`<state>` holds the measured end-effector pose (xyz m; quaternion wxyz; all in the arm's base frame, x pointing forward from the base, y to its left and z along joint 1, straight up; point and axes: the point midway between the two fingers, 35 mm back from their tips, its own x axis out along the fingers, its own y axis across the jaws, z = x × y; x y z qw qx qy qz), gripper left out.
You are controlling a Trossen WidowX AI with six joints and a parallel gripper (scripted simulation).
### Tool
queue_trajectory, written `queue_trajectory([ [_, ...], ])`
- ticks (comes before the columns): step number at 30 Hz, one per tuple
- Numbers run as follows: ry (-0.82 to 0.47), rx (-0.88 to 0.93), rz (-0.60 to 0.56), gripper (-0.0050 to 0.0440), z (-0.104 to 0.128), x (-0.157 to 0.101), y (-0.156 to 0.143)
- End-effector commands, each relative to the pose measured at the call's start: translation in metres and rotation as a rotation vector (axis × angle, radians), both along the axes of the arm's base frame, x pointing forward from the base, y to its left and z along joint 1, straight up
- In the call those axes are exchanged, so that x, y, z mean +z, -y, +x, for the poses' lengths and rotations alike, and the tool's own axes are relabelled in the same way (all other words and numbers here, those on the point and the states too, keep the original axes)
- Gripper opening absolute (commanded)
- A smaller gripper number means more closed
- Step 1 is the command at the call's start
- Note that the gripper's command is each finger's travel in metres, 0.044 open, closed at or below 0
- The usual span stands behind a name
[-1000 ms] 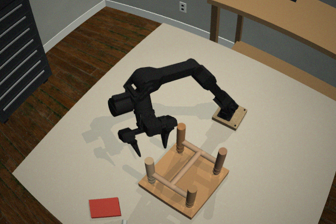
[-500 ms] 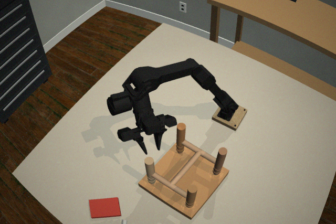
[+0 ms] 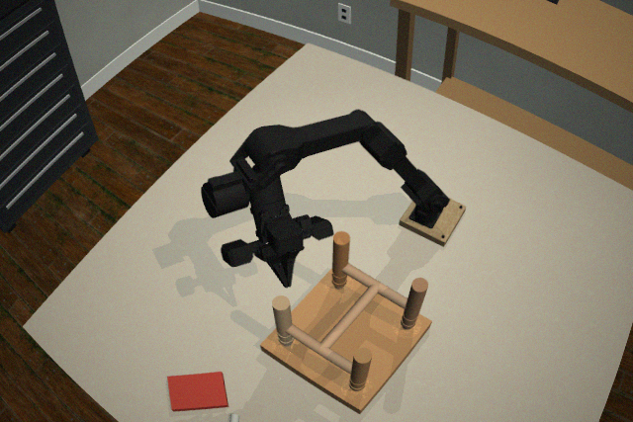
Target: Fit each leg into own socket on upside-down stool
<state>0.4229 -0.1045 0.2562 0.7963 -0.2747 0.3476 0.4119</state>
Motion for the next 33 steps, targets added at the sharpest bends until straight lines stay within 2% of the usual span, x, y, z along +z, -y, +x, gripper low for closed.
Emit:
queue_trajectory([
  [1, 0.013, 0.005, -0.002, 0.0000, 0.001, 0.003, 0.000],
  [5, -0.028, -0.046, -0.004, 0.0000, 0.001, -0.001, -0.001],
  [8, -0.113, -0.221, -0.023, 0.0000, 0.004, -0.004, -0.004],
  [15, -0.185, -0.492, -0.045, 0.0000, 0.009, -0.004, -0.008],
  [20, -0.209, -0.686, -0.036, 0.0000, 0.011, -0.003, -0.010],
  [22, -0.209, -0.686, -0.036, 0.0000, 0.011, -0.003, -0.010],
  [33, -0.210, -1.150, 0.062, 0.0000, 0.015, 0.005, -0.014],
])
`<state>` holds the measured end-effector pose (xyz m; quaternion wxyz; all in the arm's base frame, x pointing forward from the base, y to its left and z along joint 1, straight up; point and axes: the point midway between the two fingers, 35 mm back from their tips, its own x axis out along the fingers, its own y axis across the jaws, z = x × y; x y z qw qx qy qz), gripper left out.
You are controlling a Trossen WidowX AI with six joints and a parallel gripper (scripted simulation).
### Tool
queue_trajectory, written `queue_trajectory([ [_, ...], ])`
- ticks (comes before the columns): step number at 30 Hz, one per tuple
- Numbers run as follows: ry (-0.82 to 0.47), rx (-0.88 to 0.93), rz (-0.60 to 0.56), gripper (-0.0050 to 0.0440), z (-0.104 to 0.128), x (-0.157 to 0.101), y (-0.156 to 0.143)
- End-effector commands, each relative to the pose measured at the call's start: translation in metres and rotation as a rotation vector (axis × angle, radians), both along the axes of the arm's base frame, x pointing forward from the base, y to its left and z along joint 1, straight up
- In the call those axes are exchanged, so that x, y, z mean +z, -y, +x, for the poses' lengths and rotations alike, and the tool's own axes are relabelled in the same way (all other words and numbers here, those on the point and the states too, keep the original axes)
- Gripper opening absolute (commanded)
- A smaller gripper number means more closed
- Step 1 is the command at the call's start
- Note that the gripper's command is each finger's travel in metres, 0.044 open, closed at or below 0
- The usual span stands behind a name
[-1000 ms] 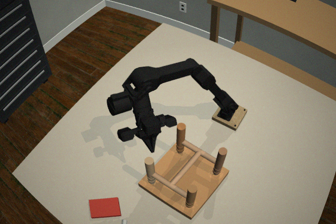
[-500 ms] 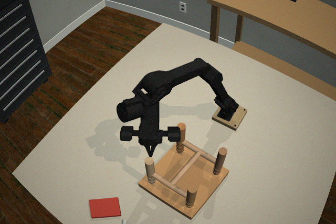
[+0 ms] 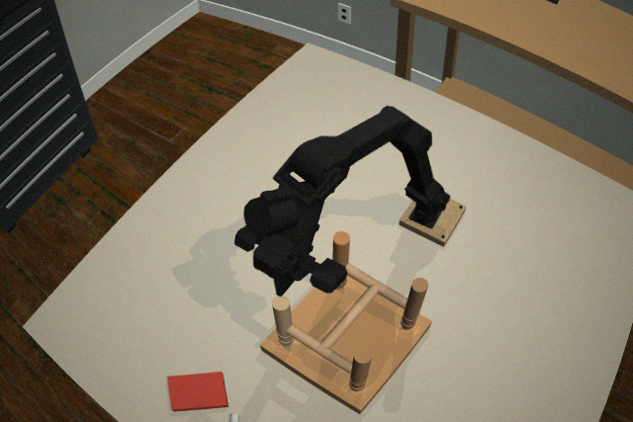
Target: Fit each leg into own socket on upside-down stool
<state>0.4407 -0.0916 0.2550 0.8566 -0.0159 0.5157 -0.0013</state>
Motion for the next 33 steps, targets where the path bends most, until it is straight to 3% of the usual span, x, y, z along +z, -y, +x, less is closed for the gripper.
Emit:
queue_trajectory([
  [1, 0.030, -0.164, 0.020, 0.0000, -0.002, 0.007, -0.001],
  [13, 0.041, -0.216, 0.024, 0.0000, -0.002, 0.008, -0.002],
  [21, 0.041, -0.216, 0.024, 0.0000, -0.004, -0.017, -0.002],
  [33, 0.041, -0.216, 0.024, 0.0000, -0.002, -0.029, -0.002],
])
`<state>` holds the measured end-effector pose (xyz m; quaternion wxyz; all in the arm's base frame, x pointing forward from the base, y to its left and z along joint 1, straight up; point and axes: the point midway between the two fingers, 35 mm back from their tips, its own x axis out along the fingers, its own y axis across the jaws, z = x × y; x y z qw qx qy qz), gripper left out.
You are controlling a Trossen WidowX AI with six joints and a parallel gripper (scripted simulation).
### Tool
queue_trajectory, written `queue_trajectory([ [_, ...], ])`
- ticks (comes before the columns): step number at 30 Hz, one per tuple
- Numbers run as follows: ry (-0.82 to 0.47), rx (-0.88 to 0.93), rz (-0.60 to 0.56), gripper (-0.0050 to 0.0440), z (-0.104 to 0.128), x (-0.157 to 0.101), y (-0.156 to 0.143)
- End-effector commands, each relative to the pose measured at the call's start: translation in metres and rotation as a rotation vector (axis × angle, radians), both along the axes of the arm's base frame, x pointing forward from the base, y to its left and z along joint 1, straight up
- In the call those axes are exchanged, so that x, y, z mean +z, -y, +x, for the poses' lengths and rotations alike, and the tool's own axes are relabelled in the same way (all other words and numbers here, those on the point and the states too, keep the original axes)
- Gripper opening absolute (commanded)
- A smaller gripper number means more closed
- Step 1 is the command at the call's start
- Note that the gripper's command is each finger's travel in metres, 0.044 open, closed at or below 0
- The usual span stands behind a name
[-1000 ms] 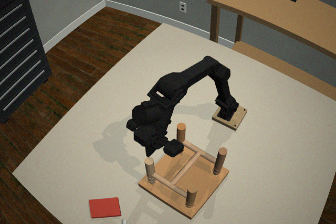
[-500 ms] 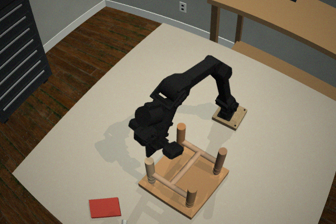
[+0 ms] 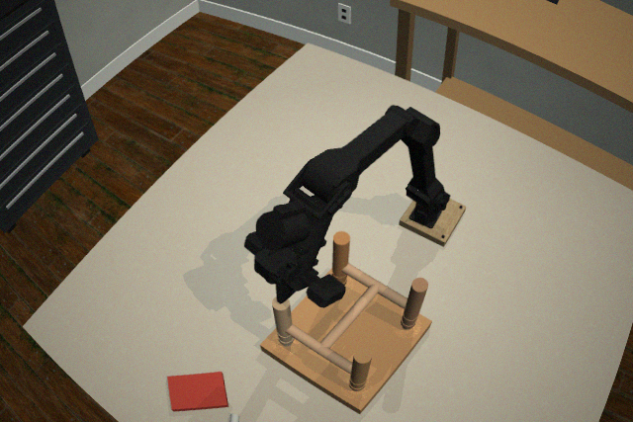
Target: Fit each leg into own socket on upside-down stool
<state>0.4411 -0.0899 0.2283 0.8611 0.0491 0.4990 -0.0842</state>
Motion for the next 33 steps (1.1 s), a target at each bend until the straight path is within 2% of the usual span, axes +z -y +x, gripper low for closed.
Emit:
queue_trajectory([
  [1, 0.005, -0.007, -0.002, 0.0000, -0.002, -0.004, 0.000],
  [26, 0.005, -0.008, -0.002, 0.0000, -0.002, -0.021, 0.000],
  [33, 0.009, -0.007, -0.003, 0.0000, -0.001, -0.014, 0.001],
])
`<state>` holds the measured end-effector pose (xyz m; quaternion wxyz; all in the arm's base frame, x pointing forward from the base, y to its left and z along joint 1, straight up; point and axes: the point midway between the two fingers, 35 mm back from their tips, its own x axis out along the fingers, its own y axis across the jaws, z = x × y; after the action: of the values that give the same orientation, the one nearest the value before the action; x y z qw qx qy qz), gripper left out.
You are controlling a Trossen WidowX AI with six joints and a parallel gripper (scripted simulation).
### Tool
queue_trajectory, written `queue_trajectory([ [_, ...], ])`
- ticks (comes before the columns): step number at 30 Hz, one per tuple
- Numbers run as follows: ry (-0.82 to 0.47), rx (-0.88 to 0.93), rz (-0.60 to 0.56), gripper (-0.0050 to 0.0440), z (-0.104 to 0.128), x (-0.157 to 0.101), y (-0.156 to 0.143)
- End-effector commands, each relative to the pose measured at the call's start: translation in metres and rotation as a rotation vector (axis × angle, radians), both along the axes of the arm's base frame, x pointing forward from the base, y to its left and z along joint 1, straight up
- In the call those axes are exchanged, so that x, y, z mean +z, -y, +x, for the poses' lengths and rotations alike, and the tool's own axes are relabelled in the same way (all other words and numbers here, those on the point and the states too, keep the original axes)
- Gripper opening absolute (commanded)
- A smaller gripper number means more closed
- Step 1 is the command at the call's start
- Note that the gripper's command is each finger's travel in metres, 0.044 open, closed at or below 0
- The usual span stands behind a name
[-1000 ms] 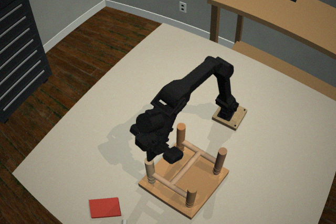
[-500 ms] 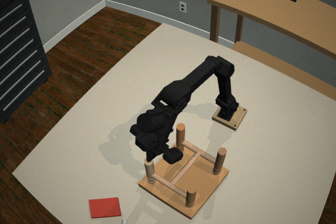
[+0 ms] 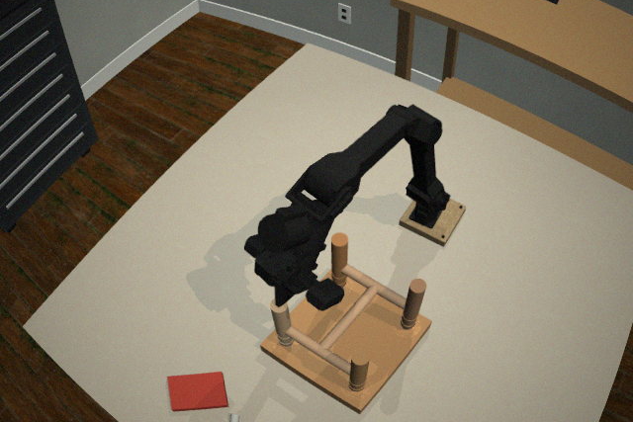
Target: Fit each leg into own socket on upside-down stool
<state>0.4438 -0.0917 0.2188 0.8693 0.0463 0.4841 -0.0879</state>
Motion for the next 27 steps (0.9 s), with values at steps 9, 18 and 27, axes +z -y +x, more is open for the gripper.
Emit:
queue_trajectory([
  [9, -0.017, -0.002, 0.006, 0.0000, -0.002, 0.007, -0.001],
  [18, -0.008, -0.001, 0.003, 0.0000, -0.001, 0.022, 0.000],
  [27, -0.013, 0.018, -0.001, 0.0000, -0.005, 0.028, -0.008],
])
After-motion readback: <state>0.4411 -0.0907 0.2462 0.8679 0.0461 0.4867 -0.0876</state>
